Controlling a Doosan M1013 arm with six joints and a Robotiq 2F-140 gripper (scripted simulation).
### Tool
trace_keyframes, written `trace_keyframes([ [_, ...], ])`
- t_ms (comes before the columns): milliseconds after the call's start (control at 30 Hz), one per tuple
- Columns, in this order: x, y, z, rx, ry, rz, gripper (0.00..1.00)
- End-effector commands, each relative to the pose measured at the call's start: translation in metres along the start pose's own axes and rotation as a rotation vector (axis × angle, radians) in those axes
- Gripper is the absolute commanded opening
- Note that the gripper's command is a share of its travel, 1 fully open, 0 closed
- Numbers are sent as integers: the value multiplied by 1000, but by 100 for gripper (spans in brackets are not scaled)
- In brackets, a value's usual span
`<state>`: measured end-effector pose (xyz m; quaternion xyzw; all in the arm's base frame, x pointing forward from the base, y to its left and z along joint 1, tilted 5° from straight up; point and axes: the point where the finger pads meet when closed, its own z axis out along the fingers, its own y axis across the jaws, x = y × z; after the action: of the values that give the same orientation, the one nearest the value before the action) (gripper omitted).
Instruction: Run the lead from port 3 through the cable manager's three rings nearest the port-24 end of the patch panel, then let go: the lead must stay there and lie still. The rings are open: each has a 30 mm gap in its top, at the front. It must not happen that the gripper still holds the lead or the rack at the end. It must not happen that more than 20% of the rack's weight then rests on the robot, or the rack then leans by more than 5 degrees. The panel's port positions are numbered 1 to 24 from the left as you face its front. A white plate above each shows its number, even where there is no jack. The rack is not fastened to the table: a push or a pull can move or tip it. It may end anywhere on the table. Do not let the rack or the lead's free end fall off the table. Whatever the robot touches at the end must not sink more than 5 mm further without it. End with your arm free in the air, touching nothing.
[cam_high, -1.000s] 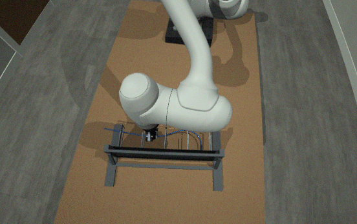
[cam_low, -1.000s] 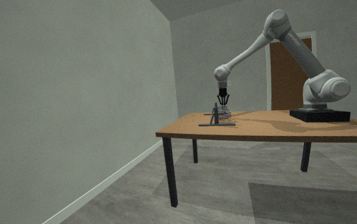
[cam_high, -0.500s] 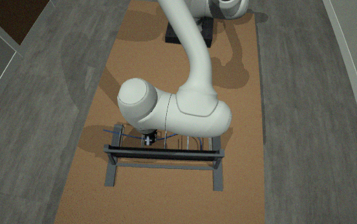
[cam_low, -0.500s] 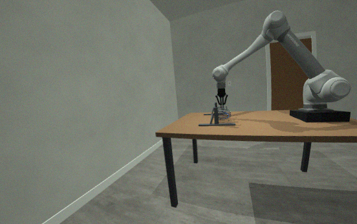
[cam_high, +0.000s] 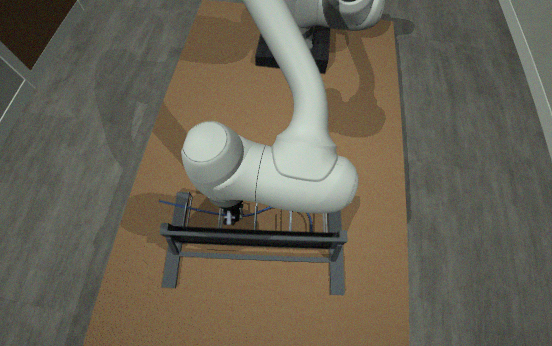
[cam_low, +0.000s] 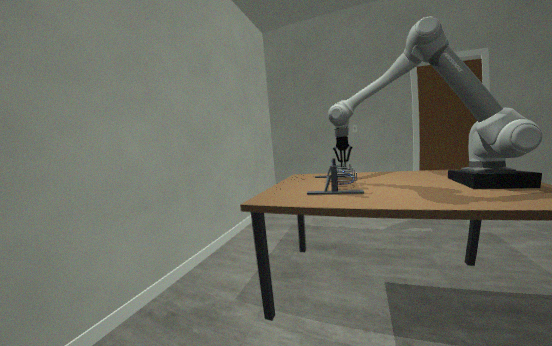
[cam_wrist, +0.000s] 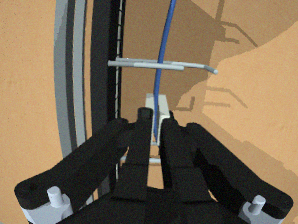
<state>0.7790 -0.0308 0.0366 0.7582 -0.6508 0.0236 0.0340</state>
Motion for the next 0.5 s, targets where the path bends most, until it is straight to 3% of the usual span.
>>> trace_keyframes([
  [0,-2,-4,-2,2,3,-3,0],
  [200,-2,-4,-2,2,3,-3,0],
  [233,-2,-4,-2,2,3,-3,20],
  [467,-2,-4,-2,2,3,-3,20],
])
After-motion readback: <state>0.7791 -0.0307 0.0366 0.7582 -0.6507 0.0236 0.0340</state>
